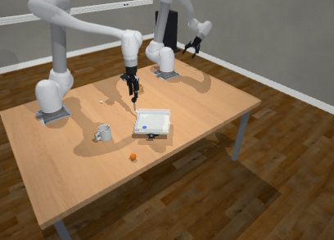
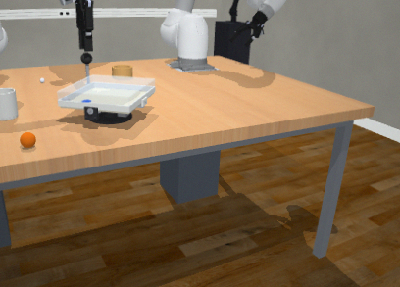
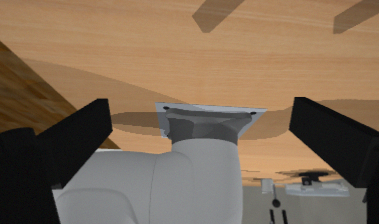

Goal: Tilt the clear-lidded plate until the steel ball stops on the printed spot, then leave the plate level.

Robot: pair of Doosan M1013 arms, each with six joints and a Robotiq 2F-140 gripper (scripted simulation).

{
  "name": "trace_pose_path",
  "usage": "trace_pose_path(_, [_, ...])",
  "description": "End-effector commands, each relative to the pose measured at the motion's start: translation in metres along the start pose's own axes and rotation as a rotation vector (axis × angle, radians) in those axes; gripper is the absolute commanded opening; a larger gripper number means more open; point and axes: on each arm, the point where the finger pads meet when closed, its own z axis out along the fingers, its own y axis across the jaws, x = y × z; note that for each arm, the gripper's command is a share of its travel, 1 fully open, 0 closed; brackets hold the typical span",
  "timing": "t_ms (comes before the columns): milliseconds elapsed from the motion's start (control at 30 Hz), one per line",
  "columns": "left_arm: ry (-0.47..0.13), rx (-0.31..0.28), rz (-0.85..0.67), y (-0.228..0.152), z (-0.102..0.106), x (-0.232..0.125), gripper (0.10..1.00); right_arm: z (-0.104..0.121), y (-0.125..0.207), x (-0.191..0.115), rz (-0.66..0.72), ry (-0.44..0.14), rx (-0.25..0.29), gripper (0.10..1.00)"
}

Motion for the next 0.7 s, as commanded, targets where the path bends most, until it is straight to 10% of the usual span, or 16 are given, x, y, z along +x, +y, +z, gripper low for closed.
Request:
trace_pose_path(0, [0.001, 0.000, 0.000, 0.000, 0.000, 0.000, 1.000, 0.000, 0.000, 0.000, 0.000, -0.001, 0.000, 0.424])
trace_pose_path(667, [0.001, 0.000, 0.000, 0.000, 0.000, 0.000, 1.000, 0.012, 0.000, -0.001, -0.001, -0.001, -0.003, 0.424])
